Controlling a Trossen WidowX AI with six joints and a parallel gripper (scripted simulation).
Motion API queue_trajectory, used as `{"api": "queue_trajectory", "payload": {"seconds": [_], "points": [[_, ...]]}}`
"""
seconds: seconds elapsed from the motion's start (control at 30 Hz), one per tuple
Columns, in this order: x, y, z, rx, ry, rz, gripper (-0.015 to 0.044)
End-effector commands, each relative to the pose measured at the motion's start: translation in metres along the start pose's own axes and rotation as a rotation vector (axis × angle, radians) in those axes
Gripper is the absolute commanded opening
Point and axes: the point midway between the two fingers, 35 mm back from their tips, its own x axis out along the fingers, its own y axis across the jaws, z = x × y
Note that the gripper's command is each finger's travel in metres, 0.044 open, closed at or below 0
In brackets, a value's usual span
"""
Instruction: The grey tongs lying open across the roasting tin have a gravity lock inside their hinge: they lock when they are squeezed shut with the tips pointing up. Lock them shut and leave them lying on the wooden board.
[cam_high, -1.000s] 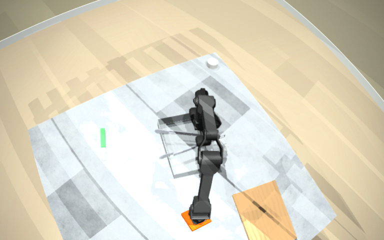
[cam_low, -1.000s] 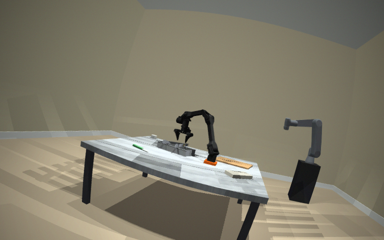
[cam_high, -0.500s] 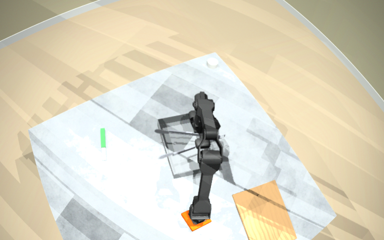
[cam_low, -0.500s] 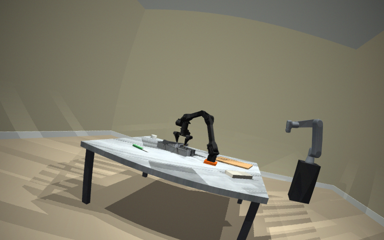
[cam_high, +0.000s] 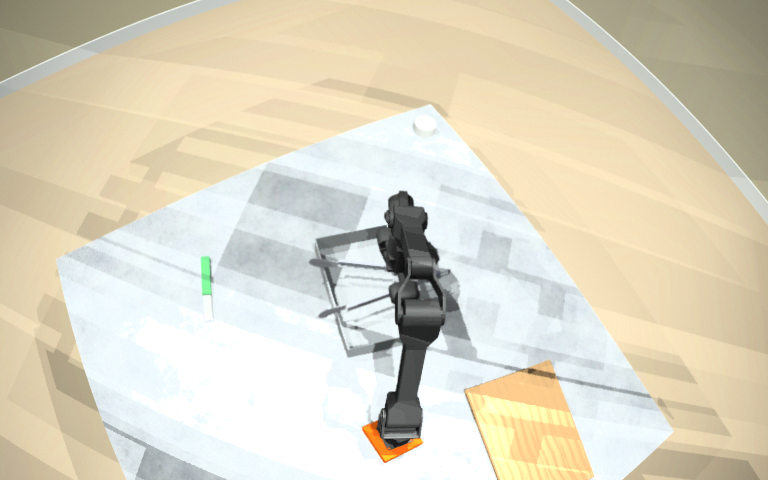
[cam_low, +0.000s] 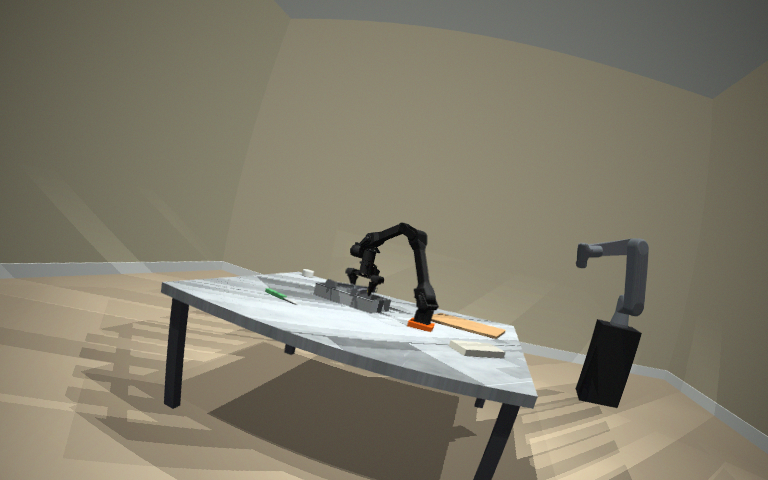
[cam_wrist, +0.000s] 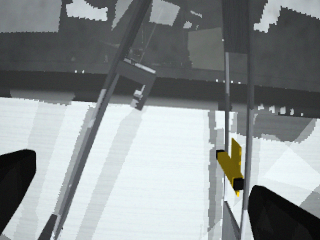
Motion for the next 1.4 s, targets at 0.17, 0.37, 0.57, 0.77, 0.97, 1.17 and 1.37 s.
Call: {"api": "queue_trajectory", "payload": {"seconds": [0.17, 0.37, 0.57, 0.77, 0.97, 1.17, 1.37], "points": [[0.016, -0.002, -0.001, -0.003, 0.004, -0.003, 0.0440], [0.023, -0.003, -0.001, -0.003, 0.004, -0.003, 0.0440], [0.019, -0.003, 0.000, 0.000, 0.000, -0.001, 0.0341], [0.019, -0.003, 0.000, 0.000, 0.000, -0.001, 0.0301], [0.019, -0.003, 0.000, 0.000, 0.000, -0.001, 0.0261], [0.019, -0.003, 0.000, 0.000, 0.000, -0.001, 0.0221], [0.019, -0.003, 0.000, 0.000, 0.000, -0.001, 0.0181]]}}
